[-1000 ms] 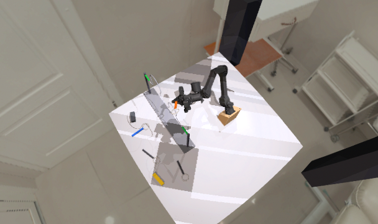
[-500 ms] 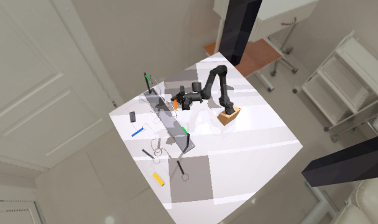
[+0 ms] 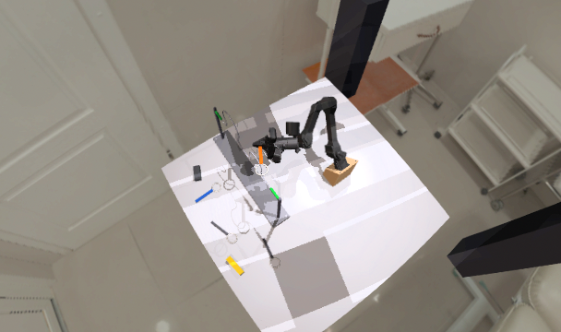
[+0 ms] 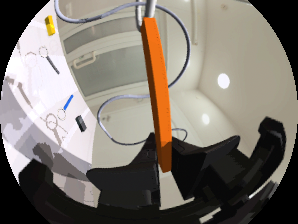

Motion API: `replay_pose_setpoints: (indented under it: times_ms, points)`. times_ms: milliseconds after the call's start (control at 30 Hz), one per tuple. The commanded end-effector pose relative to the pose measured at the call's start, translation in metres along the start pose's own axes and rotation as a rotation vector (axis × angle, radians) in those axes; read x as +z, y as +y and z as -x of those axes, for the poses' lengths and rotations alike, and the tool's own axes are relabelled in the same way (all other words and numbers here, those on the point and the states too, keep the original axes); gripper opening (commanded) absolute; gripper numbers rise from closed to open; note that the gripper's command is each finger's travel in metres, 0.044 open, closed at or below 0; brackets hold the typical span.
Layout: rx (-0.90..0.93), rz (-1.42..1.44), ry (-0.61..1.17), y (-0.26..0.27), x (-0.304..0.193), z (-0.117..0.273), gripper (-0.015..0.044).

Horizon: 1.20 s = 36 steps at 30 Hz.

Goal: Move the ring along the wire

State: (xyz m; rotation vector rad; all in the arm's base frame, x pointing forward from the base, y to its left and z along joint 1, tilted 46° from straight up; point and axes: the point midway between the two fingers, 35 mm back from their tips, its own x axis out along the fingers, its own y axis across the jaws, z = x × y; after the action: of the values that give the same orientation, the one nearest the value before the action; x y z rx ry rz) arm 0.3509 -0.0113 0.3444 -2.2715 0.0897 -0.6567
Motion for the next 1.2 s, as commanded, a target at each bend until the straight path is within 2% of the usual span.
replay_pose_setpoints:
  times_ms: [0,533,1167]
  points:
    - [-0.044,0.072,-0.01,-0.005,0.0,0.0,-0.015]
    - [-0.126,0.22,-0.027,-0.009,-0.001,-0.001,-0.015]
    - [-0.026,0.037,-0.002,0.033,-0.009,0.0,-0.015]
